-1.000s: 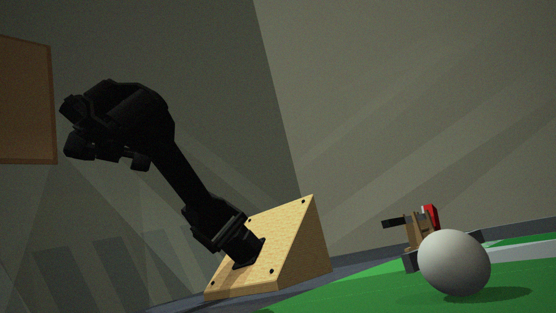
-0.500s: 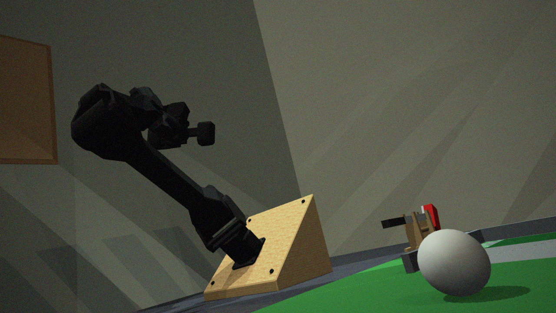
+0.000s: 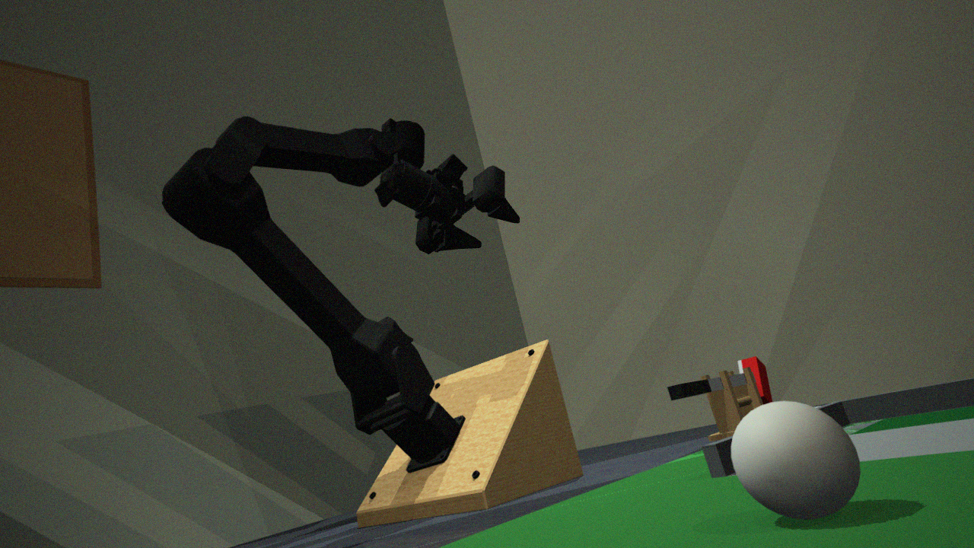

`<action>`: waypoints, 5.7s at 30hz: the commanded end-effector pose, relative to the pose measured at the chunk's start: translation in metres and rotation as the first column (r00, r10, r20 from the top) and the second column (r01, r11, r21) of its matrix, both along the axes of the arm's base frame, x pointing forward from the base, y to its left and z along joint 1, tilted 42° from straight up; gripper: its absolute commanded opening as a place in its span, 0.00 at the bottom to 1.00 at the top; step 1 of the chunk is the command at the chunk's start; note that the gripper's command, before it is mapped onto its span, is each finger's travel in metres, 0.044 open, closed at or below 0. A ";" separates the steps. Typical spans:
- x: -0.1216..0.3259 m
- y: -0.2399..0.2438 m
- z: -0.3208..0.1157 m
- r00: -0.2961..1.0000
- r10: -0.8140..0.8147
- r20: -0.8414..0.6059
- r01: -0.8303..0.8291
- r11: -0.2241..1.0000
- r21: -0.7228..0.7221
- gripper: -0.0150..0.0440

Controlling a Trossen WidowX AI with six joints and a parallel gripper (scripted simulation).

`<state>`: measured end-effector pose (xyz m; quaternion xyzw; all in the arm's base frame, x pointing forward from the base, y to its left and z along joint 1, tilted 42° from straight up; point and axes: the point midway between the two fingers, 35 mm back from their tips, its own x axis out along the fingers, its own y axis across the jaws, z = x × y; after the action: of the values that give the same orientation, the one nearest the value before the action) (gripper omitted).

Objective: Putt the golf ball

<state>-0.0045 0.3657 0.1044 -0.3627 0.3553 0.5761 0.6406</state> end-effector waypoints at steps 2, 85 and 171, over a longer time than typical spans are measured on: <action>0.080 -0.019 -0.038 0.993 -0.030 0.117 0.053 0.978 -0.200 1.00; 0.261 -0.270 -0.198 0.994 -0.020 -0.110 -0.078 0.585 -0.807 0.42; 0.226 -0.502 0.157 -0.107 -0.792 0.601 0.864 -0.374 -0.338 0.25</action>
<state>0.2247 -0.1341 0.2573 -0.2085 0.6522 -0.2923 0.6676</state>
